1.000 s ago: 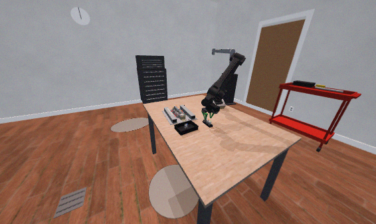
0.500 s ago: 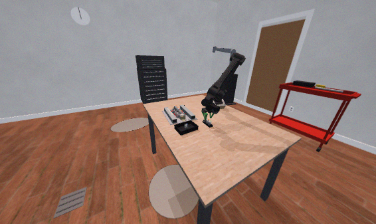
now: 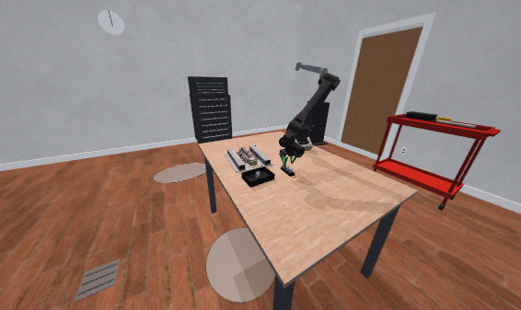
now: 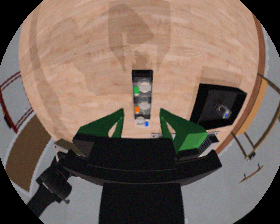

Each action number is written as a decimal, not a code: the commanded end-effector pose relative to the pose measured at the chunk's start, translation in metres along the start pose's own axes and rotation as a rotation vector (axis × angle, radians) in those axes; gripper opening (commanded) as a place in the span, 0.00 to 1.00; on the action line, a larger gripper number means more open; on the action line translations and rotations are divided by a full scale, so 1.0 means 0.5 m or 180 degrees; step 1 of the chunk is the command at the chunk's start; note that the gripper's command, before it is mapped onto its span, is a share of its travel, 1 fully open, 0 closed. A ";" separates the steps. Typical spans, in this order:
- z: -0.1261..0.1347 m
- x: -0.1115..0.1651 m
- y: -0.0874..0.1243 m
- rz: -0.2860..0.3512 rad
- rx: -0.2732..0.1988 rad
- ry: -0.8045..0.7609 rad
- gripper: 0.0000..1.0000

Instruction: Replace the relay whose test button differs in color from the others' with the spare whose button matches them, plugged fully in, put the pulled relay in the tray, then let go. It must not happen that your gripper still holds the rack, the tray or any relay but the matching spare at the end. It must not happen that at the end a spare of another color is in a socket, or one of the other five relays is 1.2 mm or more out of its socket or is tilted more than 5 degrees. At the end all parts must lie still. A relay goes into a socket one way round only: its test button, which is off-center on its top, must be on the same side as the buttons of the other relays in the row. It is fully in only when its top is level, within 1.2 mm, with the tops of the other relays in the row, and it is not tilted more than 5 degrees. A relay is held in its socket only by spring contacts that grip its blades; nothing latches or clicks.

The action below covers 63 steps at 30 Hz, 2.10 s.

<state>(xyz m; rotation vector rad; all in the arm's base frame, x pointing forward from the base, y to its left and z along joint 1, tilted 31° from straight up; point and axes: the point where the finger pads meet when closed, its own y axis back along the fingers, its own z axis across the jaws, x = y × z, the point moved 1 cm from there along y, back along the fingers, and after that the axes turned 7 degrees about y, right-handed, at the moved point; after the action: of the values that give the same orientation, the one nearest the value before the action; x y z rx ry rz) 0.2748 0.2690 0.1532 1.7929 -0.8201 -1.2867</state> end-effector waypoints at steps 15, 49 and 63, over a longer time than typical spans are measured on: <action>-0.027 -0.030 0.014 -0.0055 0.0093 0.0051 0.59; -0.010 -0.019 0.004 -0.0030 0.0039 0.0028 0.59; -0.012 -0.022 0.012 -0.0053 0.0088 0.0050 0.59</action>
<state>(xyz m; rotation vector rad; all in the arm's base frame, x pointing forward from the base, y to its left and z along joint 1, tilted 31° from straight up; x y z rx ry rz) 0.2745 0.2688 0.1528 1.7920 -0.8199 -1.2870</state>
